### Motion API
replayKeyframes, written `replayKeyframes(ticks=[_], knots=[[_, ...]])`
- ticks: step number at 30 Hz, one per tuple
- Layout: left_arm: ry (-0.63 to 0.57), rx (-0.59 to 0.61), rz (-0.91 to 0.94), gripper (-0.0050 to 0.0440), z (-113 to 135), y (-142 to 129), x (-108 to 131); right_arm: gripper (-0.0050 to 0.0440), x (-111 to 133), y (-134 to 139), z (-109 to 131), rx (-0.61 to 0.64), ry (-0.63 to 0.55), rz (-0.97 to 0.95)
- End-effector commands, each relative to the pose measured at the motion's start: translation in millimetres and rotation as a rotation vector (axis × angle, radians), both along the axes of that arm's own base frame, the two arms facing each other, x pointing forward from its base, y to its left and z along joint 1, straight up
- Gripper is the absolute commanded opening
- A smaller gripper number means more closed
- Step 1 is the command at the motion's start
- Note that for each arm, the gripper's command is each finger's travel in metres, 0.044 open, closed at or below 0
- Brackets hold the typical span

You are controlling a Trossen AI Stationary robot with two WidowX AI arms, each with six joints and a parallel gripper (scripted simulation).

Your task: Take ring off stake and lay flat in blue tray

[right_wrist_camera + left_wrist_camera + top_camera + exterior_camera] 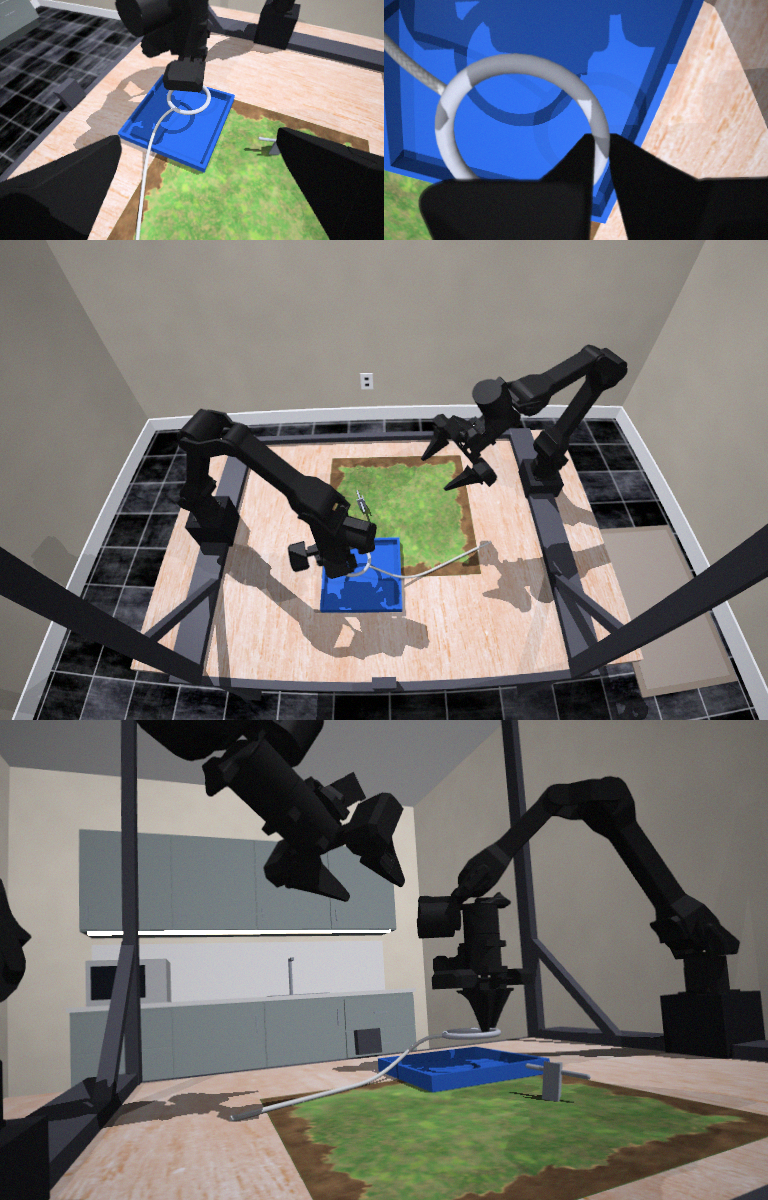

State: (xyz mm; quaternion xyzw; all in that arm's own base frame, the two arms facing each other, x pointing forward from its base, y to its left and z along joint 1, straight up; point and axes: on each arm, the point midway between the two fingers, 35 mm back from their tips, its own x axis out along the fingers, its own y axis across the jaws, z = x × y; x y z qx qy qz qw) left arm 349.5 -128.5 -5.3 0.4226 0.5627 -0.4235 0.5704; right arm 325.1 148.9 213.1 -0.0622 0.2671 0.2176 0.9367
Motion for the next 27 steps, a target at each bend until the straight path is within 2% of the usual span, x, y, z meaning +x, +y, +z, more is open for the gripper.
replayKeyframes(ticks=[1,7,27], knots=[[-0.037,-0.014,0.008,-0.0050,9.6,-12.9,6.8,0.0440,0.4,0.4,7.0,0.008,-0.017,-0.001],[-0.043,-0.017,0.011,-0.0050,12.1,-11.9,7.8,0.0440,0.4,0.4,7.0,0.008,-0.017,-0.001],[-0.014,-0.004,0.008,-0.0050,-27.2,-9.1,0.8,0.0440,0.4,0.4,7.0,0.008,-0.017,-0.001]])
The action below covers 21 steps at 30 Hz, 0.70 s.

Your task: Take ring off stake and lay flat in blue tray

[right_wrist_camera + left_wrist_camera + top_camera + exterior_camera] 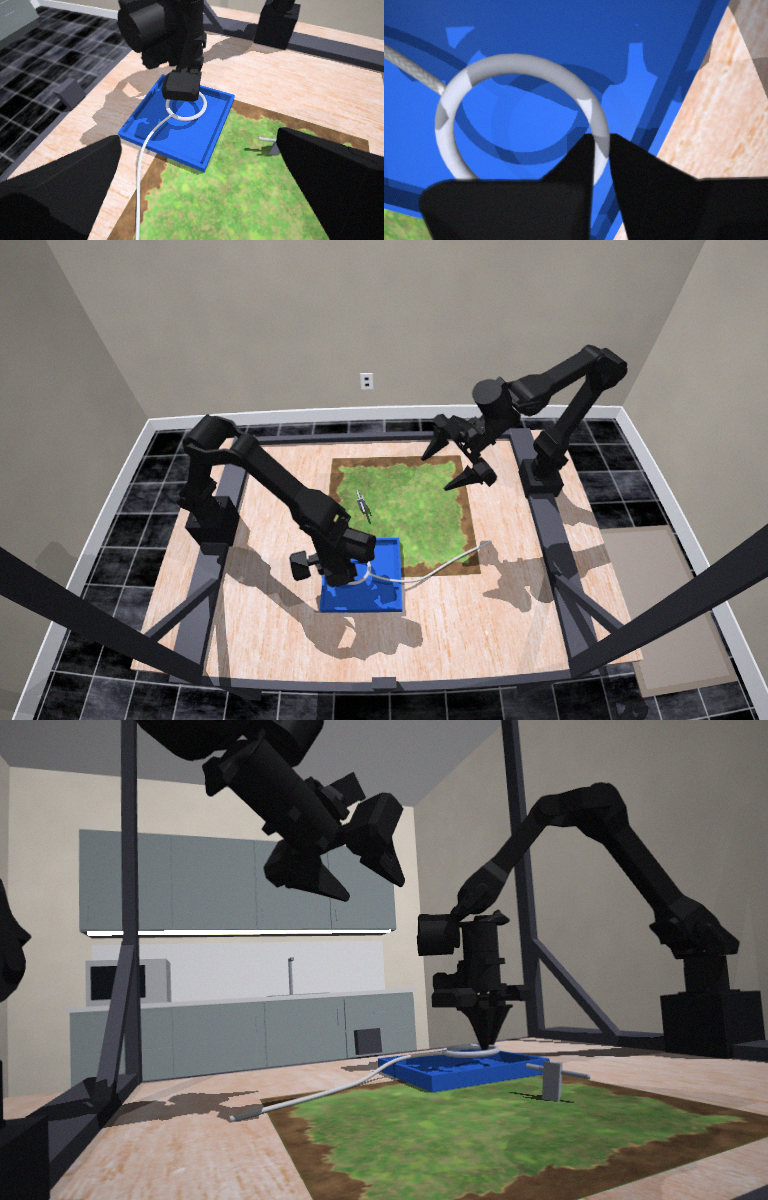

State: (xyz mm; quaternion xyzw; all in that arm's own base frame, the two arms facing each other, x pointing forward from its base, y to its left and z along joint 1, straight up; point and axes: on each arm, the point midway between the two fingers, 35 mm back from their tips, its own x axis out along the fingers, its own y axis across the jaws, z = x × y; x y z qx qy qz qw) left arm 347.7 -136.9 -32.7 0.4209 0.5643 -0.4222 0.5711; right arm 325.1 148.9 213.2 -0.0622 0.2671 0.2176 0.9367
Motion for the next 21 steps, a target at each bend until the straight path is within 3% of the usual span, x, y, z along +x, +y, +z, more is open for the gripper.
replayKeyframes(ticks=[1,21], knots=[[-0.016,-0.004,0.003,-0.0050,-1.2,-0.7,2.5,0.0440,0.4,0.4,7.0,0.008,-0.017,-0.001],[-0.018,-0.005,0.003,-0.0050,-9.0,-1.1,3.0,0.0440,0.4,0.4,7.0,0.008,-0.017,-0.001]])
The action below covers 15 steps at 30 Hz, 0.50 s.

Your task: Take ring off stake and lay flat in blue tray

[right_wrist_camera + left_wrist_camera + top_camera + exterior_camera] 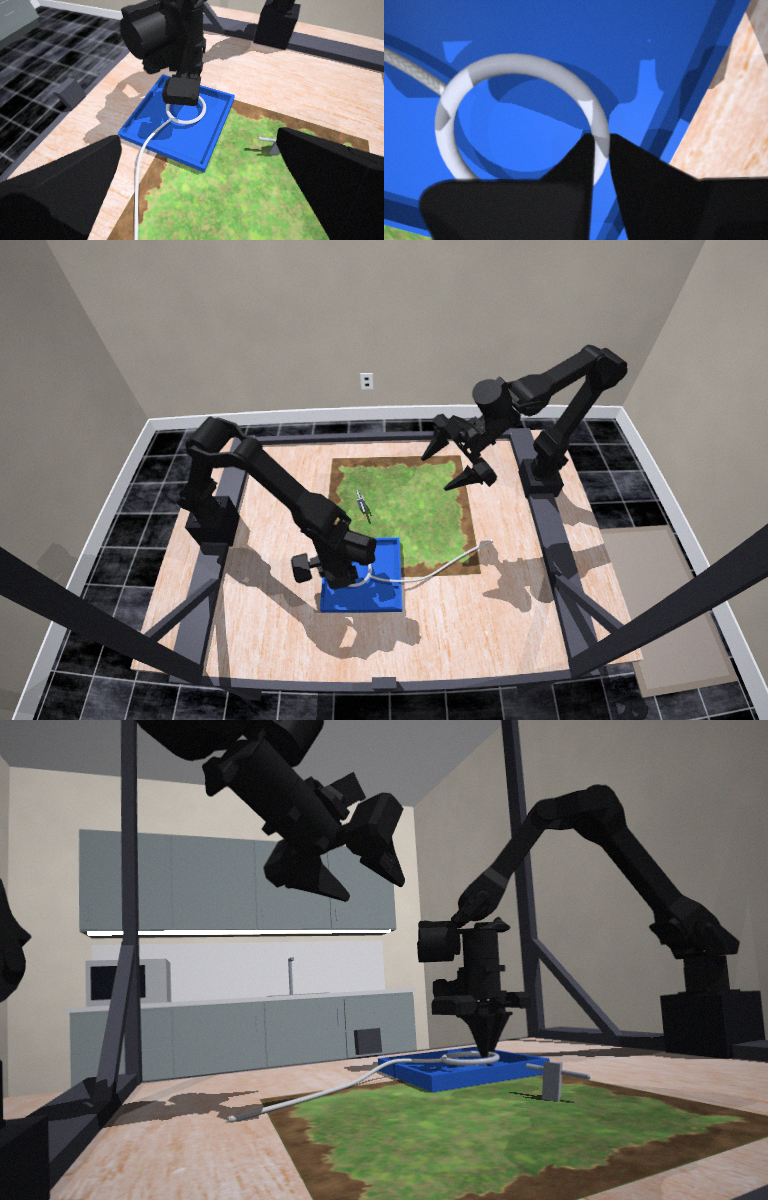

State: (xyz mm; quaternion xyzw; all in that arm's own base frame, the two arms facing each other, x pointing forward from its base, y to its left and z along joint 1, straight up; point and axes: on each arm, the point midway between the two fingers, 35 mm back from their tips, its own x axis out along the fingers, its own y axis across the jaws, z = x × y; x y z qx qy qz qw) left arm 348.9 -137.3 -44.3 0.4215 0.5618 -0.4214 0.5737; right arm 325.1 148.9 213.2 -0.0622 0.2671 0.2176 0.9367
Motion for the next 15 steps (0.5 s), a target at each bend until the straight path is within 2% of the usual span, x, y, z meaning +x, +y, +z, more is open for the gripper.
replayKeyframes(ticks=[1,15], knots=[[-0.011,-0.004,0.001,-0.0050,1.9,-0.4,1.2,0.0440,0.4,0.4,7.0,0.008,-0.017,-0.001],[-0.015,-0.005,0.001,-0.0050,-3.1,-1.0,2.5,0.0440,0.4,0.4,7.0,0.008,-0.017,-0.001]])
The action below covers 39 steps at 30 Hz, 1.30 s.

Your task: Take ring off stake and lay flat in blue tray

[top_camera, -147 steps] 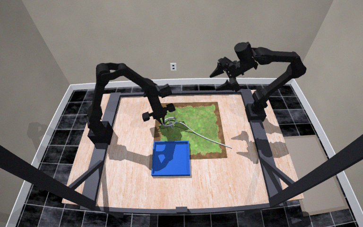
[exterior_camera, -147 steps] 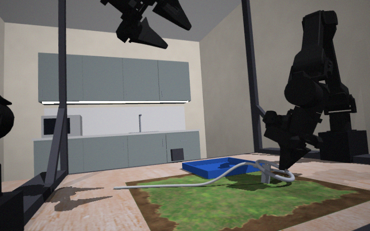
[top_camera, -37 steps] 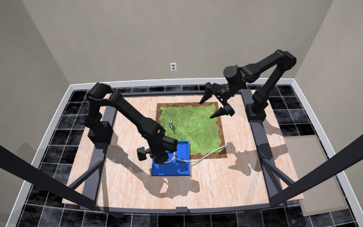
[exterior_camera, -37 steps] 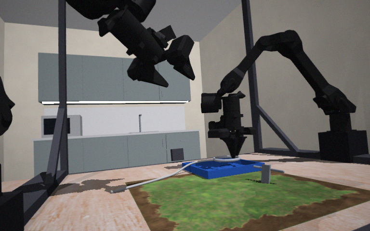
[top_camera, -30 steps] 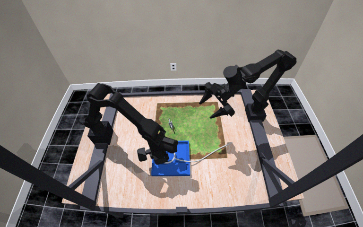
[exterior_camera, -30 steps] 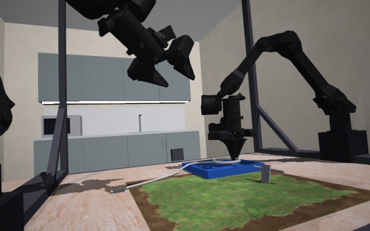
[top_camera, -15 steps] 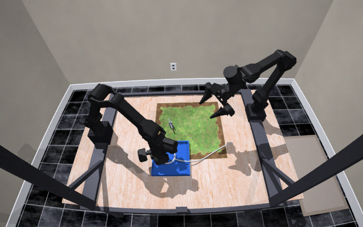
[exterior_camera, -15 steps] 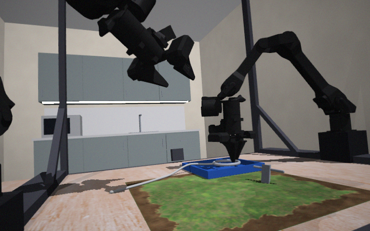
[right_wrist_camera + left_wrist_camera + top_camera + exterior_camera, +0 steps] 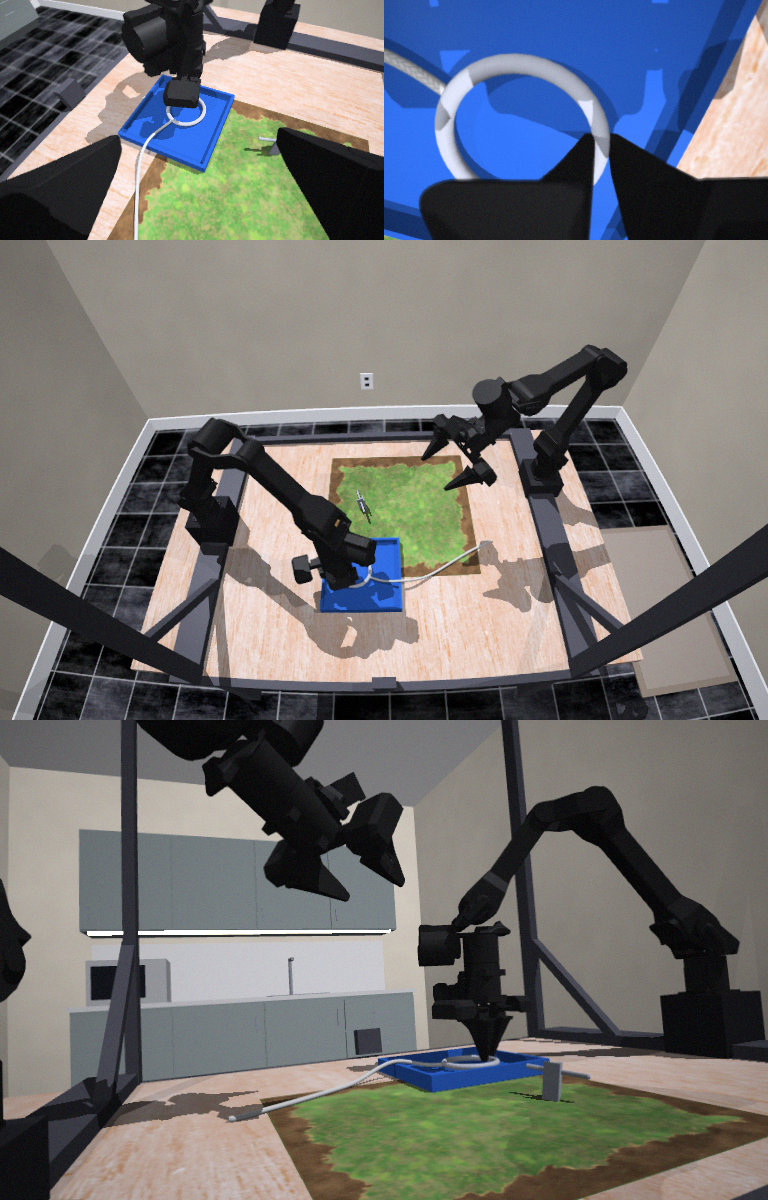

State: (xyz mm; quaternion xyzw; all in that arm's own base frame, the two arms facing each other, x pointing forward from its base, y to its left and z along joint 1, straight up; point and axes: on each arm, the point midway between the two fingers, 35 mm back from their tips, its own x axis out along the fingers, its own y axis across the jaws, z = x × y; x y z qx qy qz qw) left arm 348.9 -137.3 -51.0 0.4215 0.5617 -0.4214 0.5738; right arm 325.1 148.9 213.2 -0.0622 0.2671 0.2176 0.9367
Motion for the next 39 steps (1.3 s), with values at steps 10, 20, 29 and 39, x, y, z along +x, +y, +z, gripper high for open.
replayKeyframes(ticks=[10,20,29,39], knots=[[-0.030,-0.011,0.001,0.0024,8.2,-2.4,6.1,0.0440,0.4,0.4,7.0,0.008,-0.017,-0.001],[-0.030,-0.011,0.001,0.0144,8.2,-2.4,6.1,0.0440,0.4,0.4,7.0,0.008,-0.017,-0.001],[-0.052,-0.020,0.001,0.0192,36.2,-3.9,10.2,0.0440,0.4,0.4,7.0,0.008,-0.017,-0.001],[-0.053,-0.020,0.004,0.0348,82.7,-1.9,8.2,0.0440,0.4,0.4,7.0,0.008,-0.017,-0.001]])
